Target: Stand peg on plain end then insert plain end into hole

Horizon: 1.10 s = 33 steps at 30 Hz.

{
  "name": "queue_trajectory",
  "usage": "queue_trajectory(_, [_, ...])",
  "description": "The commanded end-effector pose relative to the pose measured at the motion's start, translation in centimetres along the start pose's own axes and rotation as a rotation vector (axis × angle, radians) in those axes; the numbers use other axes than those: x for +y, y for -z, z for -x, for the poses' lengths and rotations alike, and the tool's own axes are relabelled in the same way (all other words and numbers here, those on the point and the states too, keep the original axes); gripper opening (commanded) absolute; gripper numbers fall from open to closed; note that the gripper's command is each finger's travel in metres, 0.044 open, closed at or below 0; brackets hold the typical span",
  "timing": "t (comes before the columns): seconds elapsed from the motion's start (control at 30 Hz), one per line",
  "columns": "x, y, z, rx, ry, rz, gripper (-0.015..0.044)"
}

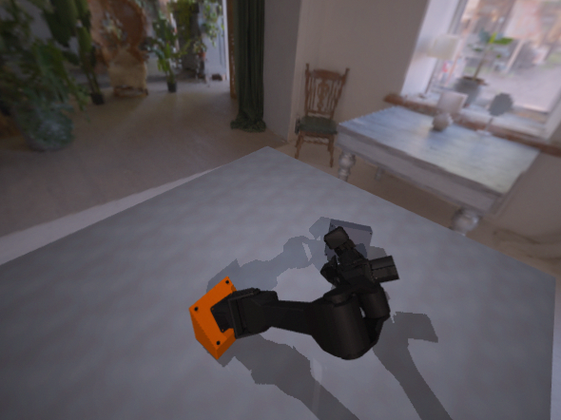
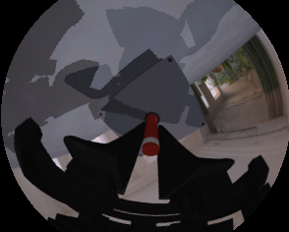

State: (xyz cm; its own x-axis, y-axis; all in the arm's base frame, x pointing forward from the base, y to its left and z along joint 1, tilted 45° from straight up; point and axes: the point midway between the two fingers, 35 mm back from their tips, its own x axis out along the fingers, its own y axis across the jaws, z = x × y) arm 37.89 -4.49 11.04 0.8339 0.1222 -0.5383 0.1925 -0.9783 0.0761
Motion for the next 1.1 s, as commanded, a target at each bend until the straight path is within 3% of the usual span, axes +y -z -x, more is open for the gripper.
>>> queue_trajectory(0.0, [0.0,0.0,0.0,0.0,0.0,0.0,0.0157])
queue_trajectory(0.37, [0.0,0.0,0.3,0.0,0.0,0.0,0.044])
queue_trajectory(1.07, [0.4,0.3,2.7,0.0,-0.001,0.0,0.044])
